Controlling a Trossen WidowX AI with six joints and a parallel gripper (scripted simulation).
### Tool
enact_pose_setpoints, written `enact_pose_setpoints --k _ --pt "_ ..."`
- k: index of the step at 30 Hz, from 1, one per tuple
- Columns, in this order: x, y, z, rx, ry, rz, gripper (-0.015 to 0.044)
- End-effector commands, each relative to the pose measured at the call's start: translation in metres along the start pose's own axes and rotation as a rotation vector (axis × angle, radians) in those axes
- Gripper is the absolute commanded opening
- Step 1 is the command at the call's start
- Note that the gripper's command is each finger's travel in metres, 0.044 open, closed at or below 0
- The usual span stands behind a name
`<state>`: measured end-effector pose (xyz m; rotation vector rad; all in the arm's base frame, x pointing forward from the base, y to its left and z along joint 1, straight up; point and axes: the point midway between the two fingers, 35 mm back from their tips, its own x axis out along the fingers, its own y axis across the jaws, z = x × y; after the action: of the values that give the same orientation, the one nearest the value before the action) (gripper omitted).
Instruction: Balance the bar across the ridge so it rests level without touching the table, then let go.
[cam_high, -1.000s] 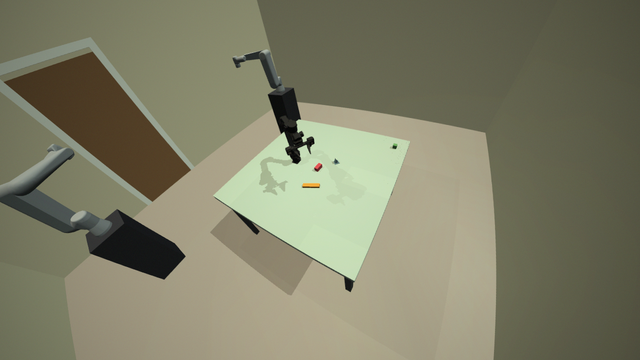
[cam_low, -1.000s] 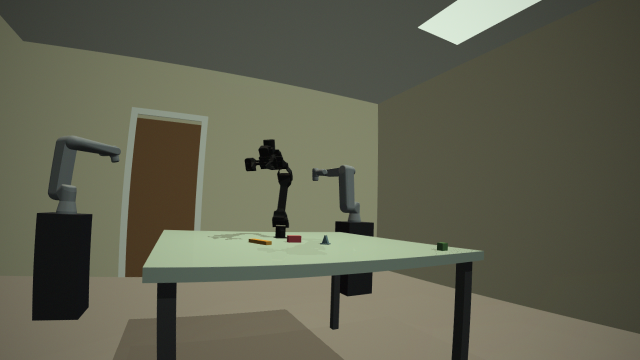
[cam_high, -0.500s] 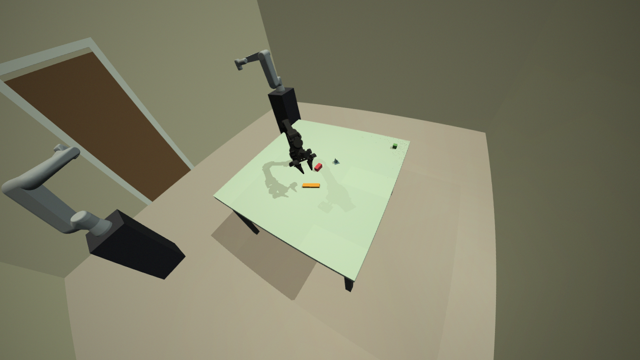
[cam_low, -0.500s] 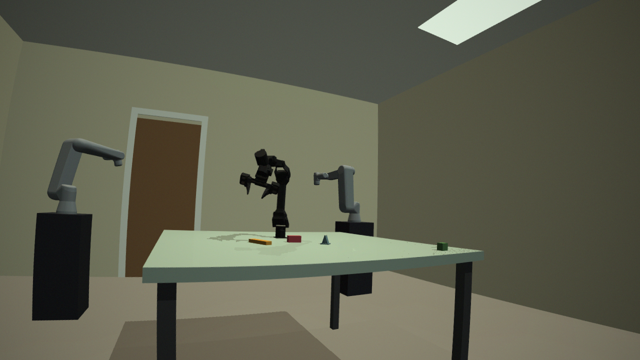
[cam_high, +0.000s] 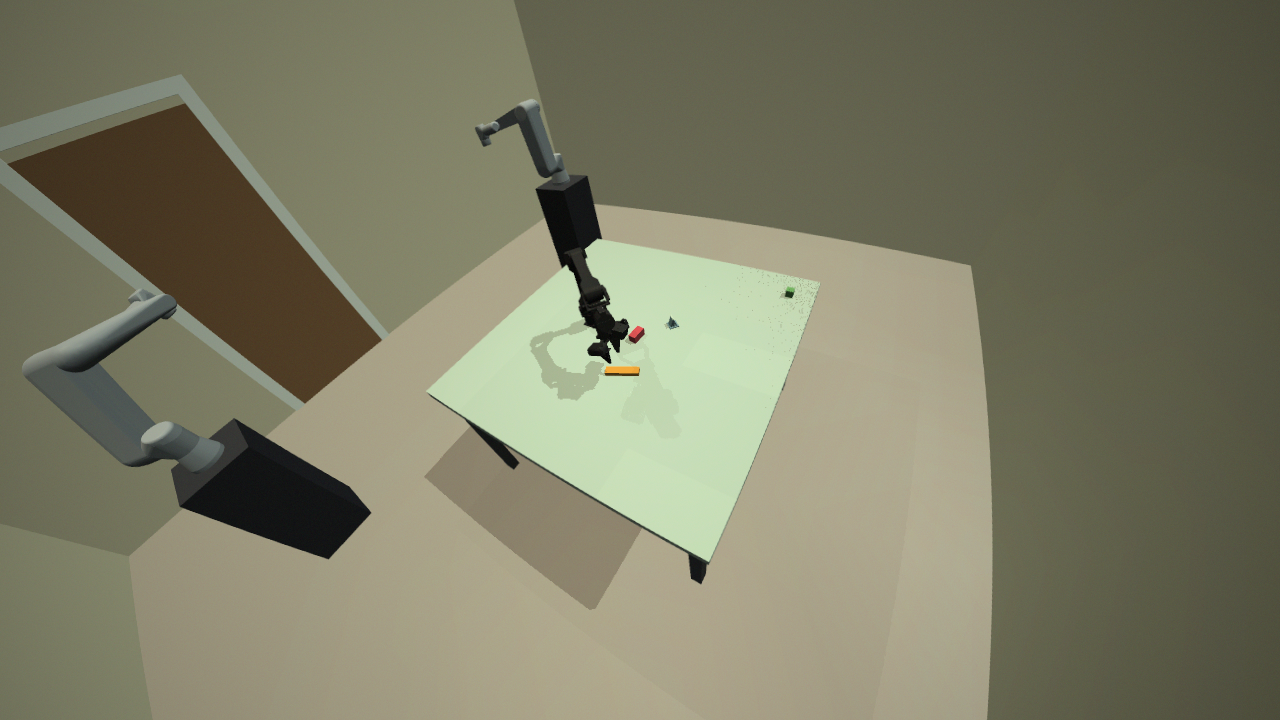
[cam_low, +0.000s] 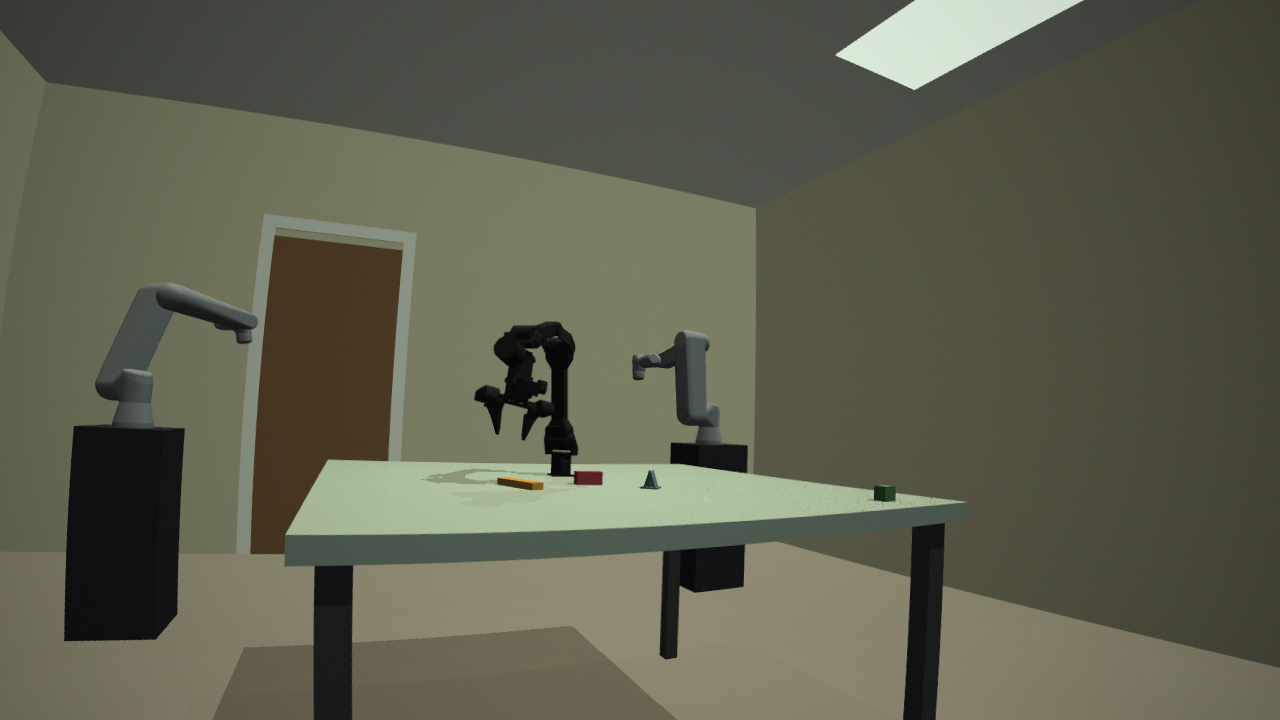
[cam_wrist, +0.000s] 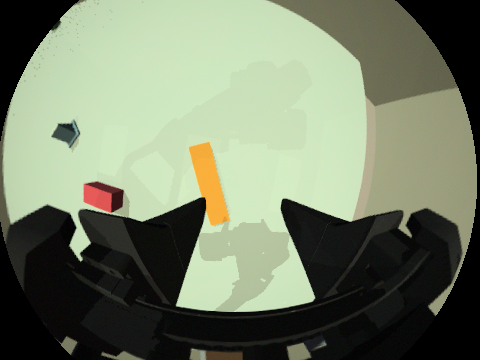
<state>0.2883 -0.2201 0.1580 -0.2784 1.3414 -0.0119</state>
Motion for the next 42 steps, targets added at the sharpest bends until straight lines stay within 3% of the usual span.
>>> enact_pose_setpoints --k 1,7,13,21,42 --pt "0.015 0.009 -0.013 -0.114 0.083 0.091 0.0315" --pt "0.03 0.022 -0.029 -0.237 0.161 0.209 0.0315" --pt "0.033 0.023 -0.03 -0.237 0.161 0.209 0.0315" --pt "0.072 0.03 -0.037 -0.237 0.161 0.21 0.0315" --pt "0.096 0.035 -0.042 -0.237 0.161 0.21 0.0315"
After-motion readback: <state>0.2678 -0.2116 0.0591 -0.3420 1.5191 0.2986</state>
